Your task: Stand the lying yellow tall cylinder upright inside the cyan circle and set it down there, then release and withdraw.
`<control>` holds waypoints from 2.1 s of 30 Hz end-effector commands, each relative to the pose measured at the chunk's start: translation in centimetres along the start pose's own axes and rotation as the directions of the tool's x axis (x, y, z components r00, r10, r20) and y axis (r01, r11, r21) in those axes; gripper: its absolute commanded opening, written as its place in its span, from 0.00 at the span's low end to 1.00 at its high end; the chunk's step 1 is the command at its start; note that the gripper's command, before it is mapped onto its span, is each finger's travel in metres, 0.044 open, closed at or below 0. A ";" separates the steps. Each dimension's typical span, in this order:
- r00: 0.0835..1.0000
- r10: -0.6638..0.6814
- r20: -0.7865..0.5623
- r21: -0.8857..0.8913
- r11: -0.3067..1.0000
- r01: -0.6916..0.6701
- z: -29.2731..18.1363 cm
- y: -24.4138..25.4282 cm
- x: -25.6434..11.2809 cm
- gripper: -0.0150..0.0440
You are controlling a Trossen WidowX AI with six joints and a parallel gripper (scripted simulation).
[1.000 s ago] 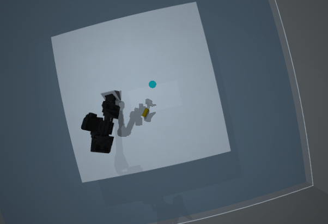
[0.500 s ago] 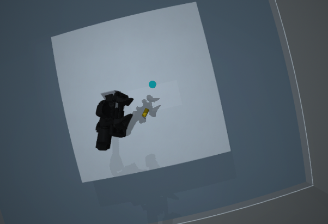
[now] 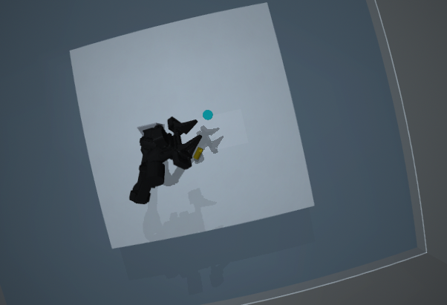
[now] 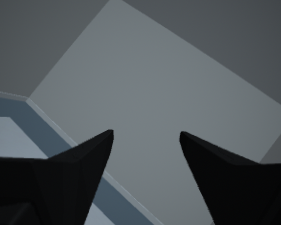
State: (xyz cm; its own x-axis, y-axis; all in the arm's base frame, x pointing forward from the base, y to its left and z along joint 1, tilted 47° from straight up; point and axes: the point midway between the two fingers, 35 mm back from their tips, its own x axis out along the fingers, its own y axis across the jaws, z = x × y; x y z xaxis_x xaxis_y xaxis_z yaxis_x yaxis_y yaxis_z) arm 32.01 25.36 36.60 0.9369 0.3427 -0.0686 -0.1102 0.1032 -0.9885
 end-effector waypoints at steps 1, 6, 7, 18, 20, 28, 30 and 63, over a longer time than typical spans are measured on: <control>0.996 0.062 -0.060 0.013 0.998 -0.062 -1.6 1.4 0.7 0.78; 0.981 0.142 -0.134 0.030 0.990 -0.140 -3.6 3.3 1.2 0.78; 0.976 0.158 -0.149 0.034 0.987 -0.155 -4.0 3.7 1.3 0.78; 0.894 0.318 -0.314 0.097 0.948 -0.303 -8.8 7.5 1.3 0.78; 0.874 0.345 -0.343 0.111 0.939 -0.327 -9.7 8.1 1.2 0.78; 0.773 0.441 -0.455 0.177 0.896 -0.408 -13.1 10.5 0.3 0.78; 0.744 0.463 -0.481 0.194 0.884 -0.424 -14.0 11.1 -0.1 0.78; 0.114 0.646 -0.755 0.504 0.682 -0.529 -25.5 16.3 -9.9 0.78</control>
State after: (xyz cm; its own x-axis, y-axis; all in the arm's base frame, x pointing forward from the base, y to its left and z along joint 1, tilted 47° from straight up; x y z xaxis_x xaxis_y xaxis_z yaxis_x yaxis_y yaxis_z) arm 30.09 0.94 17.81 0.3386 -0.5667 -0.7512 -0.7383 0.3349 -0.5854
